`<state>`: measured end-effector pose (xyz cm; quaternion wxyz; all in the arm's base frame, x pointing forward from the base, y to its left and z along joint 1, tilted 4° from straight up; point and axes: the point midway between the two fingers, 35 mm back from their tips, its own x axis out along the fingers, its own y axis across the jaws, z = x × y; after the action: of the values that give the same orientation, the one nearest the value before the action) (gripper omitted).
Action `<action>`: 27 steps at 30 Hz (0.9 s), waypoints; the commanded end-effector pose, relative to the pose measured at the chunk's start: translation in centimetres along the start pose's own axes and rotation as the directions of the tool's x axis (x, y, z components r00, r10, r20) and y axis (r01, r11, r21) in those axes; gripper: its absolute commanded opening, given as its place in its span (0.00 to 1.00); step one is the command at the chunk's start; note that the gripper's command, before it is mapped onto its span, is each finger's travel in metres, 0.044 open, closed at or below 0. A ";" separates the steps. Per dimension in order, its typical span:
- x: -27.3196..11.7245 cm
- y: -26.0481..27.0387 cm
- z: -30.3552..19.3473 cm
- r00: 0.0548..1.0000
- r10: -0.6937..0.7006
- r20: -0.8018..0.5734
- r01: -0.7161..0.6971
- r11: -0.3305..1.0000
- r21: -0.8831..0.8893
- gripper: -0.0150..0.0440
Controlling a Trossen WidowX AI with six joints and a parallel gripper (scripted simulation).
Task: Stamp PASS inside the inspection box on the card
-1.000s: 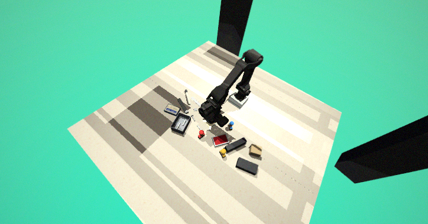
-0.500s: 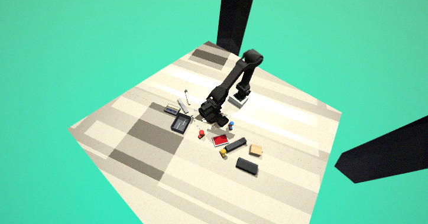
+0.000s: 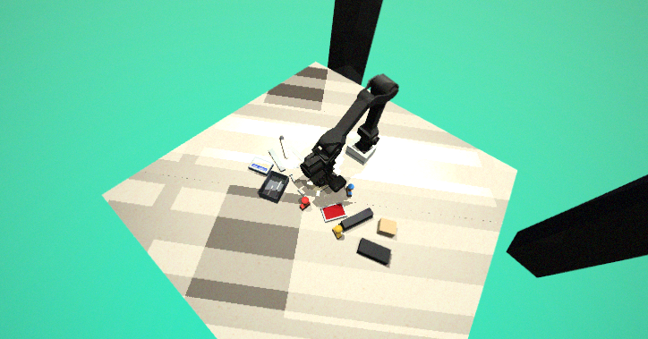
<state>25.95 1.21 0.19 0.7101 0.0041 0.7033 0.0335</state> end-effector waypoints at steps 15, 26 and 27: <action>-1.5 0.0 0.2 1.000 0.003 0.006 -0.003 1.000 0.002 0.25; -3.2 0.0 0.3 1.000 0.003 0.006 -0.003 1.000 0.002 0.25; -3.4 0.0 0.3 1.000 0.003 0.006 -0.003 1.000 0.002 0.25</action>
<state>26.01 1.06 2.68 0.7076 0.0054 0.7058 0.0322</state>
